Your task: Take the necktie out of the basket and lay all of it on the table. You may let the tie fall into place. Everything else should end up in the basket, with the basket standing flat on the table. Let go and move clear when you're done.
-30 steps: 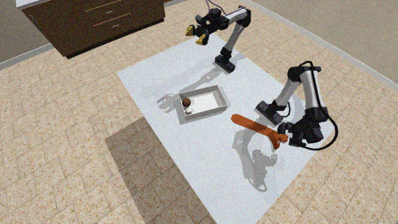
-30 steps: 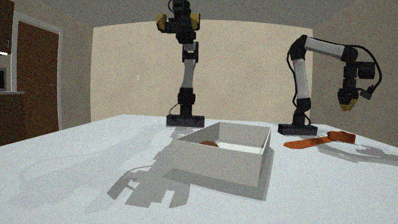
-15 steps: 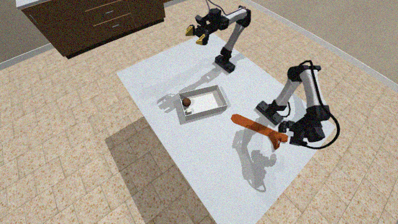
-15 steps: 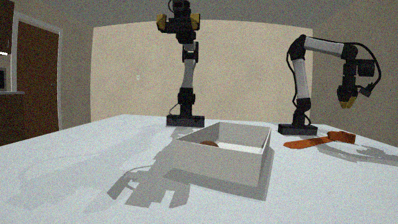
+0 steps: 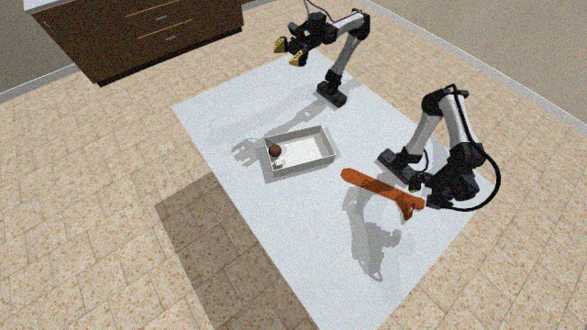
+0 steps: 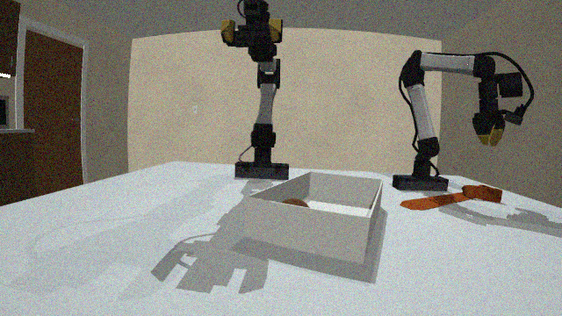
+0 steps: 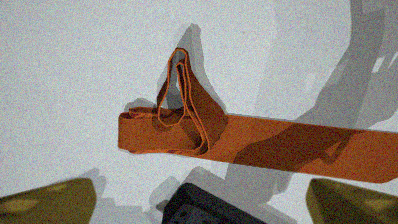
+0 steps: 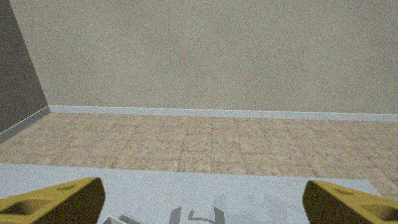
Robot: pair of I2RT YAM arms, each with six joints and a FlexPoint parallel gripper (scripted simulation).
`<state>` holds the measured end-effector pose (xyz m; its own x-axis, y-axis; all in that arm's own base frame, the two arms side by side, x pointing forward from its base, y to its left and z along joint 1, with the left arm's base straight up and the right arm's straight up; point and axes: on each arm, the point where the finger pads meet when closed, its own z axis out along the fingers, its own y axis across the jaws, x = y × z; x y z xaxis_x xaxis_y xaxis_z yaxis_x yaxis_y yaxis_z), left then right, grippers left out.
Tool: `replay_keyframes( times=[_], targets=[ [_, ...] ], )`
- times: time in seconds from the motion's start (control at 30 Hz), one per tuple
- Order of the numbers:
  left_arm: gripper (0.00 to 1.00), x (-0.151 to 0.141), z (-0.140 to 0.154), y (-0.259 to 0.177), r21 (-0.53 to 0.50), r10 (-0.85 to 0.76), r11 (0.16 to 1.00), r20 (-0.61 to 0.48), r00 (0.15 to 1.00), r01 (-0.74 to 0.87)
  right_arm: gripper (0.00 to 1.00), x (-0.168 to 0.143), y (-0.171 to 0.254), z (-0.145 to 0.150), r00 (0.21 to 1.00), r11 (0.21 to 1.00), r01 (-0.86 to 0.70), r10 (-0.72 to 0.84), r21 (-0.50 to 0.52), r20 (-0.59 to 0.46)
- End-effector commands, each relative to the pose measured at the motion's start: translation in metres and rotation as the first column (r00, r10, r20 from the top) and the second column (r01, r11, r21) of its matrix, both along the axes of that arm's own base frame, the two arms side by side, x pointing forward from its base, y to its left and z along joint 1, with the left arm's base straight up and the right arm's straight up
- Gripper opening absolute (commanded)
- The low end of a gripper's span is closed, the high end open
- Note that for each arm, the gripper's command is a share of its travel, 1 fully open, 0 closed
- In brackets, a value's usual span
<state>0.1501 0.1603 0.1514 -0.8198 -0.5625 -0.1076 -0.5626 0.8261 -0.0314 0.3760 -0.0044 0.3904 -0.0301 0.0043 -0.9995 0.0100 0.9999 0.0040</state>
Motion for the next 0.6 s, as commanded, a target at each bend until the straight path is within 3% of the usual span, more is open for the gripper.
replay_keyframes(
  times=[0.0,0.57],
  targets=[
    [1.00,0.013,0.019,-0.007,0.029,-0.019,0.999,0.084,0.996,0.016,1.00,0.000,0.000,0.000,1.000,1.000,0.000,0.000,0.000,0.000],
    [1.00,0.064,0.075,-0.044,0.157,-0.151,0.983,0.380,0.913,0.097,1.00,0.000,0.000,0.000,1.000,1.000,0.000,0.000,0.000,0.000]
  ],
)
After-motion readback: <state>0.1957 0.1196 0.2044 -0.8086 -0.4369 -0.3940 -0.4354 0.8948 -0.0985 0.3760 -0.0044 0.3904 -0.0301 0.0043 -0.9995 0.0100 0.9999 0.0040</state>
